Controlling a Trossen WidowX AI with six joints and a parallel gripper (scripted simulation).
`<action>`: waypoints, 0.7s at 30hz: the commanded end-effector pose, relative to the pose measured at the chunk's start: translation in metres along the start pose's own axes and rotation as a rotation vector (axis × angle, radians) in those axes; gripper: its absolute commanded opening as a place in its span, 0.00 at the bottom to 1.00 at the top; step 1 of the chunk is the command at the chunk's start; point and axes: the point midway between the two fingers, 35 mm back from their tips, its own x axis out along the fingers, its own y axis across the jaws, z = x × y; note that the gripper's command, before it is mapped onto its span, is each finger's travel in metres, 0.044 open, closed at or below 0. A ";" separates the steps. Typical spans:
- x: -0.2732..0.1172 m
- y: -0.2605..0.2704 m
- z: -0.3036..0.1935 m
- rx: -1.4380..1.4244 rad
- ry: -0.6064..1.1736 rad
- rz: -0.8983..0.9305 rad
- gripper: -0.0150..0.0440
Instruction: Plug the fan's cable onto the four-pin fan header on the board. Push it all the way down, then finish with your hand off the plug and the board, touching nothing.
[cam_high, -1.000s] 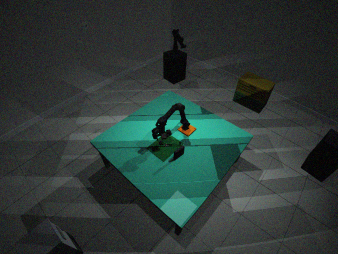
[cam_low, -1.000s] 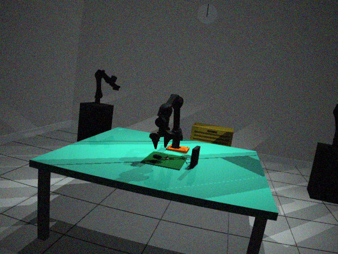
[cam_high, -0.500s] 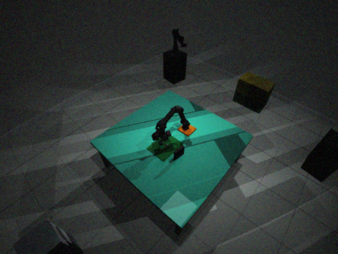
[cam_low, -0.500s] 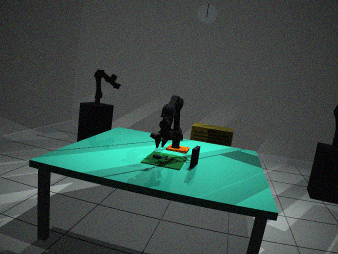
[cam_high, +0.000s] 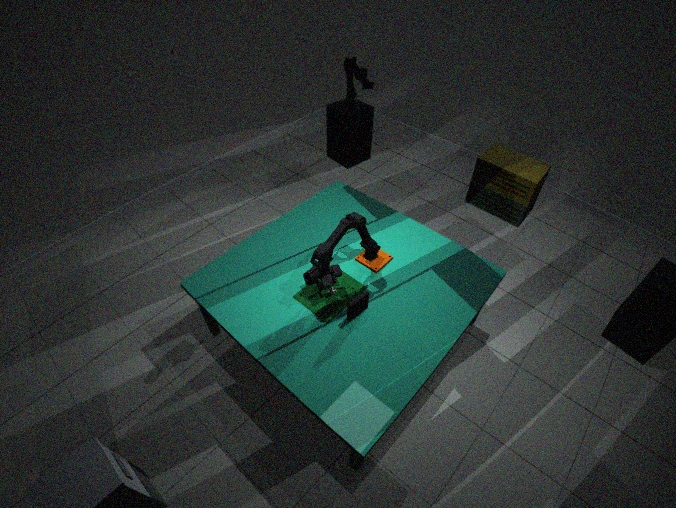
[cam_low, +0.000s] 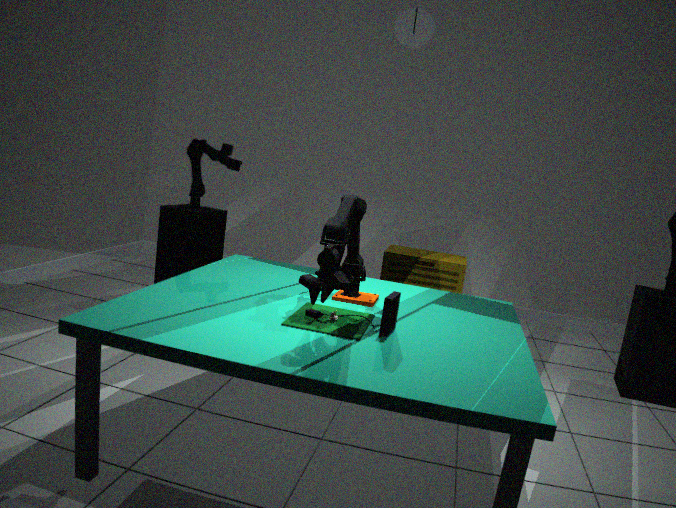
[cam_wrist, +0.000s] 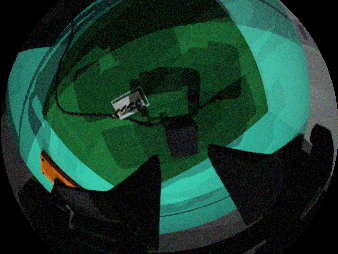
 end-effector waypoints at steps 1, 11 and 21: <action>0.004 -0.001 0.000 0.003 0.003 -0.006 0.61; 0.019 -0.001 0.004 0.003 0.003 -0.006 0.61; 0.034 -0.001 0.008 0.003 0.003 -0.006 0.61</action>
